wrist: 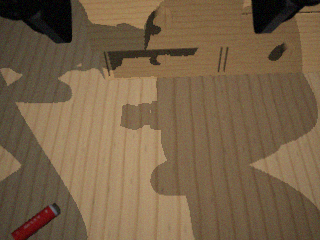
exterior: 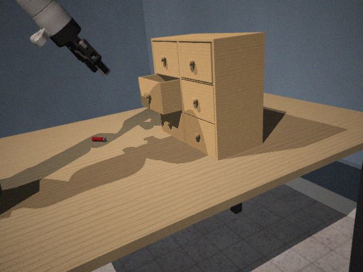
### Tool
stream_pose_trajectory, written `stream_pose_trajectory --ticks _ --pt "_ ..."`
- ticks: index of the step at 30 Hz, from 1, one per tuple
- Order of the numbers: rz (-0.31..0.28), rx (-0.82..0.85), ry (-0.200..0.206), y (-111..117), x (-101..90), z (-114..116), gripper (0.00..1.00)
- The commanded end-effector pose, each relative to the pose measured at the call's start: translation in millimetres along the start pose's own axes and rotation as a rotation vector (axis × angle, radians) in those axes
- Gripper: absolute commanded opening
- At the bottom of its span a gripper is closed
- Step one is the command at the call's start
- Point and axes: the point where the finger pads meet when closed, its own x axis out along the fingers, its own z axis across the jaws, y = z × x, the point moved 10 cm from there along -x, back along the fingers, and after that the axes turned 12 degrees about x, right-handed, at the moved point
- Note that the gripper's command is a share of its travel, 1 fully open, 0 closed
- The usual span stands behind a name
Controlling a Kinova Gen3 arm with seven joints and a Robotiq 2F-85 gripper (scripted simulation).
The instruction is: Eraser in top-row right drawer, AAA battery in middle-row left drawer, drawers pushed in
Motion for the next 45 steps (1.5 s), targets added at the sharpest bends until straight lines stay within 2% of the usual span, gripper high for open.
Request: stream_pose_trajectory --ticks 1,7,8,34,45 --pt "-0.012 0.005 -0.001 0.6 -0.2 -2.1 1.0" --pt "-0.012 0.005 -0.001 0.6 -0.2 -2.1 1.0" --pt "-0.012 0.005 -0.001 0.6 -0.2 -2.1 0.0" --pt "-0.012 0.005 -0.001 0.5 0.6 -2.0 0.0" --pt "-0.012 0.005 -0.001 -0.9 18.1 -1.8 0.0"
